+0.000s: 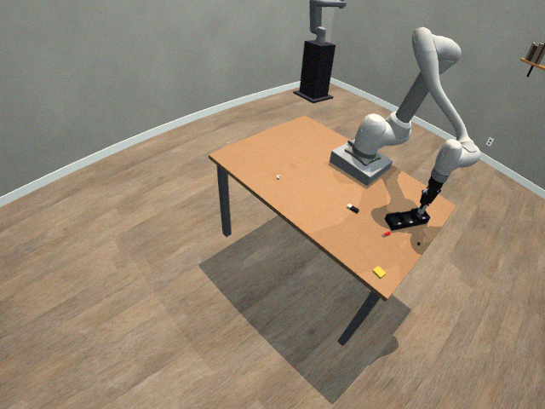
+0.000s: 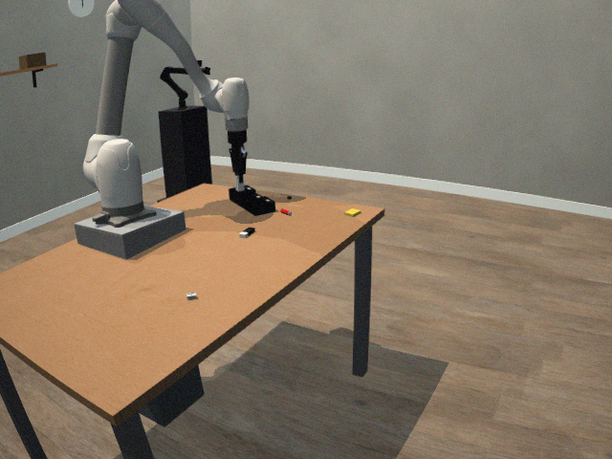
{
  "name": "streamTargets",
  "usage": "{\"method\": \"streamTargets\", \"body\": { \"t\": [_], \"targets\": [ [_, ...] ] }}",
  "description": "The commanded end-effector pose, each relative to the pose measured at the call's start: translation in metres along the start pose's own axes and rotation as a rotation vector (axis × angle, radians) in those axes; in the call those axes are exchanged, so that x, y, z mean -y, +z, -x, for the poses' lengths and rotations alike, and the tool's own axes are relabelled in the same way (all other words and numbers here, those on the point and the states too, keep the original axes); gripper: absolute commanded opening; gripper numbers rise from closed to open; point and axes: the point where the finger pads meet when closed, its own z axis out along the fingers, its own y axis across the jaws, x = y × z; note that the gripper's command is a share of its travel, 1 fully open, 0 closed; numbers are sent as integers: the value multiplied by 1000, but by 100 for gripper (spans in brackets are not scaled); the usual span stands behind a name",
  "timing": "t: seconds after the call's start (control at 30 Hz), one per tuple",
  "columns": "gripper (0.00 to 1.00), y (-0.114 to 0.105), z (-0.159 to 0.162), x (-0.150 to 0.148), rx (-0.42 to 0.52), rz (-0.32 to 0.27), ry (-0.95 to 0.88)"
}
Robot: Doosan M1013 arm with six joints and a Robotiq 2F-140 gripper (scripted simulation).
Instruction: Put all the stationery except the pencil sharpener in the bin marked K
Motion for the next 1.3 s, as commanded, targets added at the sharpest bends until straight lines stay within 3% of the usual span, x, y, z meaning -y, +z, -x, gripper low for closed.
{"method": "streamTargets", "body": {
  "t": [0.0, 0.5, 0.83, 1.27],
  "targets": [
    [15, -4, -6, -1, -8, 1, 1],
    [15, -4, -6, -1, -8, 1, 1],
    [15, -34, -5, -1, -8, 1, 1],
    [15, -34, -5, -1, -8, 1, 1]
  ]
}}
